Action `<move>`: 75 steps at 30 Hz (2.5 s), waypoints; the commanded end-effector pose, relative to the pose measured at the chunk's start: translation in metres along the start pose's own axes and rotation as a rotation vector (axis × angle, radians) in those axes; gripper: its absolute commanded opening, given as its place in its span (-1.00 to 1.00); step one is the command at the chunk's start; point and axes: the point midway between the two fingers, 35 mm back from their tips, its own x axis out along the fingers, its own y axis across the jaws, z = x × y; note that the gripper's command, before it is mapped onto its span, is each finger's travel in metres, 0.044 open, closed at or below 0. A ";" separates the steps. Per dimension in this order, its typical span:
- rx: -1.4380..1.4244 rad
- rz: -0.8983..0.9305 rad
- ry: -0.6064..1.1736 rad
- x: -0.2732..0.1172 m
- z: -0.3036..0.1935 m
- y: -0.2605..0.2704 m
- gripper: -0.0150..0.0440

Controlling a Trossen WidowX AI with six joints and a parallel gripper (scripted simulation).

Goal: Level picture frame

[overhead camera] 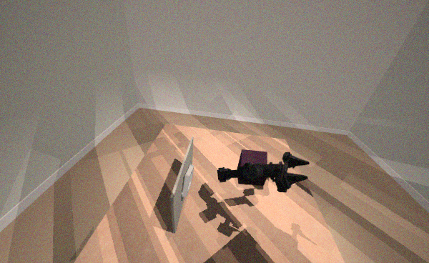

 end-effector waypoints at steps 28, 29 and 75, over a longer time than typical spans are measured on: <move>0.874 -0.905 0.457 -0.046 -0.033 -0.158 0.39; 0.898 -0.943 0.478 -0.052 -0.037 -0.162 0.39; 1.140 -2.418 1.732 -0.389 0.050 -0.067 0.39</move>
